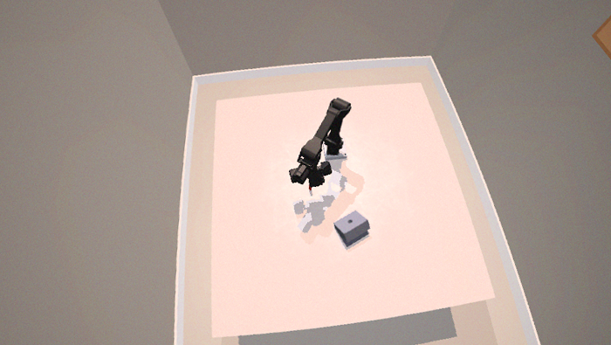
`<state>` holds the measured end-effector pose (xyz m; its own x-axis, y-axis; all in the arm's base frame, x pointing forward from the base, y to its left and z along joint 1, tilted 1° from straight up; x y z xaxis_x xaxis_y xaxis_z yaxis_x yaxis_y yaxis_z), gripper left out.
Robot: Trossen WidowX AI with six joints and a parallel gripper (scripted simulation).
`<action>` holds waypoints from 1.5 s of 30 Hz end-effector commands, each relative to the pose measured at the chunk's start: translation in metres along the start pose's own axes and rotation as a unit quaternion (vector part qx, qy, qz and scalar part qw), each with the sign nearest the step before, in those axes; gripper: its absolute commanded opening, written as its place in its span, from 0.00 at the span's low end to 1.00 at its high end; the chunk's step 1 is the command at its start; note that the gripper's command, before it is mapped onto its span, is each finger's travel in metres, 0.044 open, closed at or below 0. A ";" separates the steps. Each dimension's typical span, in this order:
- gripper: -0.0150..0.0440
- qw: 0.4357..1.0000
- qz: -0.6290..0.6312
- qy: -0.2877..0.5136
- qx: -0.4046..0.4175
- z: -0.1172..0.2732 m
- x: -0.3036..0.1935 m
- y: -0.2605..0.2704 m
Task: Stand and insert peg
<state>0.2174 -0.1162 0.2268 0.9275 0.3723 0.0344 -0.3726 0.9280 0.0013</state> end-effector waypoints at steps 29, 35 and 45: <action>1.00 0.933 -0.359 0.002 -0.002 -0.017 0.000 0.000; 1.00 0.933 -0.359 0.002 -0.002 -0.018 0.000 0.000; 1.00 0.933 -0.359 0.002 -0.002 -0.032 0.000 -0.001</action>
<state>0.2193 -0.1166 0.2019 0.9399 -0.3403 0.0284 0.3397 0.9403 0.0231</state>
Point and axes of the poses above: the point midway between the two fingers, 35 mm back from their tips, its own z axis back along the fingers, its own y axis across the jaws, x = y × z, the point moved 10 cm from there along z, back along the fingers, and after that the axes turned 5 degrees about z, right-handed, at the moved point
